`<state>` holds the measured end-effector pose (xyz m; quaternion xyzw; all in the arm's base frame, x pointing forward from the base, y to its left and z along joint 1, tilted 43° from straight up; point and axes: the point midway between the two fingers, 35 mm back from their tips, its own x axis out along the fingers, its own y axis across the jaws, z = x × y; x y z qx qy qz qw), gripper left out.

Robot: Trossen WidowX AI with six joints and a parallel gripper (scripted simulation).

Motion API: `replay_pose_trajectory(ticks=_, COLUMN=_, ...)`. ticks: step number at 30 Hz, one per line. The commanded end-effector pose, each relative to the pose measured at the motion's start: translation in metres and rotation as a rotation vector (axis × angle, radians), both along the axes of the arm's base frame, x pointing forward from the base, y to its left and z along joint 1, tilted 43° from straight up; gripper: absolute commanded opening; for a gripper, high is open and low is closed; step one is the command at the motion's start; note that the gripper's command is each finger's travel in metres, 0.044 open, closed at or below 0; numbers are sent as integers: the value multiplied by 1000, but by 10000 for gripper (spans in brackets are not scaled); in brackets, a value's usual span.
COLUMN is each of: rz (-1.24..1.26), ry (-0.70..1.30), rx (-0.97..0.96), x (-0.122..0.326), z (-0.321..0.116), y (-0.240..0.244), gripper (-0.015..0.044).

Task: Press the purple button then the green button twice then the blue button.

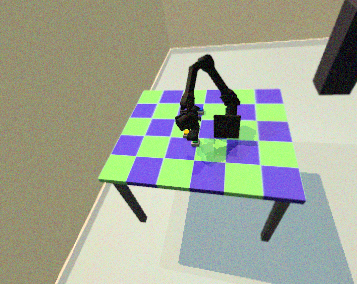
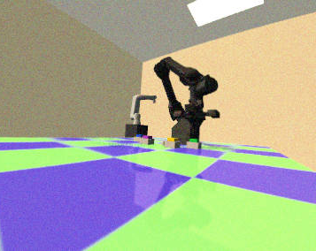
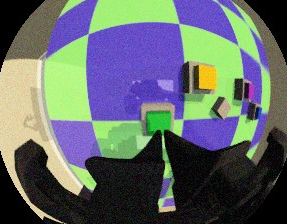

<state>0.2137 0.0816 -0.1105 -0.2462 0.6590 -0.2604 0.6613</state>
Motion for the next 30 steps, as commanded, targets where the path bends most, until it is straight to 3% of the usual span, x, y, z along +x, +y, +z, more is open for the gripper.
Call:
replay_pose_trajectory(ticks=1, rz=-8, ry=-6, rx=6, x=2, z=7, y=8, gripper=20)
replay_pose_trajectory(ticks=5, rz=-8, ry=-5, rx=9, x=2, z=48, y=45, gripper=20)
replay_pose_trajectory(ticks=11, rz=-6, ry=-3, rx=17, x=8, z=59, y=42, gripper=20)
replay_pose_trajectory(ticks=20, rz=12, ry=-4, rx=64, x=48, z=162, y=-60, gripper=20)
replay_pose_trajectory(ticks=30, rz=-7, ry=-3, rx=-10, x=1, z=254, y=-178, gripper=20)
